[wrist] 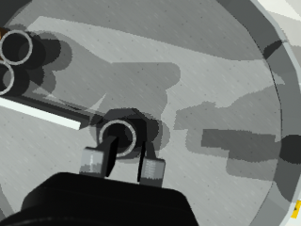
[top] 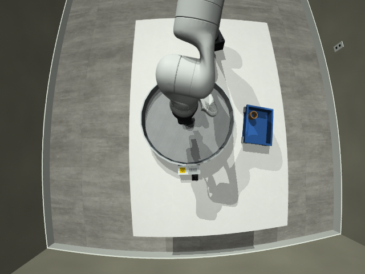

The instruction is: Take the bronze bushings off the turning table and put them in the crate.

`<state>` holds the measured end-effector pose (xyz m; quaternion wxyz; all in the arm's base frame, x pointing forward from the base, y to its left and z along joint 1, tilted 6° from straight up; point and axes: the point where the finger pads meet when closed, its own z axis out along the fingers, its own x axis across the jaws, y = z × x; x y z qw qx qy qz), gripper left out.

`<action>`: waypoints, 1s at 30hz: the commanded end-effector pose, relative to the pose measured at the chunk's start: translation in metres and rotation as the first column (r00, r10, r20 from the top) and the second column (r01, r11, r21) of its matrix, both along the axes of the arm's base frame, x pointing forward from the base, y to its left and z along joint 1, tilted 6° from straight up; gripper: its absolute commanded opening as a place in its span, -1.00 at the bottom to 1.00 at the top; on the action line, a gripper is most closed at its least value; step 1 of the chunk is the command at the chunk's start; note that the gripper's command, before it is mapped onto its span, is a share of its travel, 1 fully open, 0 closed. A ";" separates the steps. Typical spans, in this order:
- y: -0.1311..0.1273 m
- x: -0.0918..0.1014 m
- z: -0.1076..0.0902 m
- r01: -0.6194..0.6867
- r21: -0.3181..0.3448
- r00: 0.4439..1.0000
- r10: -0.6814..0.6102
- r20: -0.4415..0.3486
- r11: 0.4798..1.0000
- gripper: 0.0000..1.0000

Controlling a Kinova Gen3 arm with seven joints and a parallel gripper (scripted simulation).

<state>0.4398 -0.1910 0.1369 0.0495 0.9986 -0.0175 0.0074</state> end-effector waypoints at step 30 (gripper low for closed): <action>0.047 -0.085 -0.019 -0.440 0.003 0.897 0.440 -0.044 0.898 -0.10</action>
